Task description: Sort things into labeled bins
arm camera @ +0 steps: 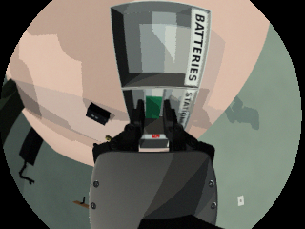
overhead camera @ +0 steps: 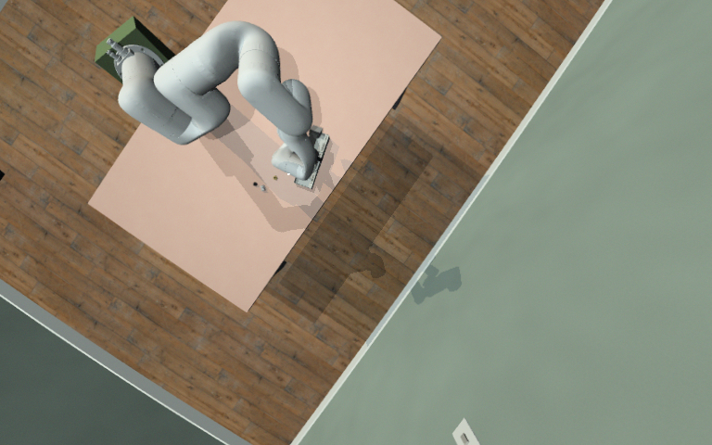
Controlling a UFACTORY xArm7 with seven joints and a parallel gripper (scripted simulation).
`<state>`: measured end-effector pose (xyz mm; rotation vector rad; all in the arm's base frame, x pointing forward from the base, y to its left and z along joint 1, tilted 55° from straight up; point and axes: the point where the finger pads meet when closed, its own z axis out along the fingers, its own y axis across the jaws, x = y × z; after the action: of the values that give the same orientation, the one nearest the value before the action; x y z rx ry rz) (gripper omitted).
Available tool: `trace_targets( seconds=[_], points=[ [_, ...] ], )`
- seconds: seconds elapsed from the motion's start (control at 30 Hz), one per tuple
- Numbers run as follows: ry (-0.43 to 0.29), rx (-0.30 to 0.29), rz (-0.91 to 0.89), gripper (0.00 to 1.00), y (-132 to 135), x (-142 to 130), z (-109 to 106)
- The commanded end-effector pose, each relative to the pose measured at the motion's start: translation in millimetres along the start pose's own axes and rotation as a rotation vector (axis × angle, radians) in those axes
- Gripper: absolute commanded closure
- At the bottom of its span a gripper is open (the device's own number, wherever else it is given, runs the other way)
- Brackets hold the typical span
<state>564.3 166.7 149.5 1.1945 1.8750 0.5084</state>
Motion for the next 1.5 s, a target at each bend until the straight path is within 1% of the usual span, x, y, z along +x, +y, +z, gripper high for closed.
trace_targets(
  seconds=[0.0, 0.37, 0.5, 0.57, 0.6, 0.8, 0.9, 1.07, 1.13, 1.17, 1.27, 1.37, 1.47],
  points=[
    [0.000, -0.001, 0.000, 0.71, 0.8, 0.1, -2.4],
    [0.000, -0.001, 0.000, 0.71, 0.8, 0.1, -17.1],
    [0.001, -0.001, 0.000, 0.71, 0.7, 0.1, -37.0],
    [0.001, -0.001, 0.000, 0.71, 0.7, 0.1, -37.0],
    [0.001, -0.001, 0.000, 0.71, 0.7, 0.1, -40.5],
    [0.001, -0.001, 0.000, 0.71, 0.5, 0.1, -40.4],
    [0.000, -0.001, -0.150, 0.71, -15.4, -19.2, -41.0],
    [-0.004, 0.010, -0.325, 0.71, -42.2, -51.2, -41.8],
    [-0.004, 0.010, -0.325, 0.71, -42.2, -51.2, -41.8],
    [-0.004, 0.009, -0.416, 0.71, -47.6, -57.6, -41.9],
    [-0.008, 0.025, -0.483, 0.71, -63.7, -76.8, -42.4],
    [-0.002, 0.005, -0.573, 0.71, -79.9, -96.0, -42.9],
    [-0.001, -0.001, -0.587, 0.71, -96.0, -115.2, -43.3]
  ],
)
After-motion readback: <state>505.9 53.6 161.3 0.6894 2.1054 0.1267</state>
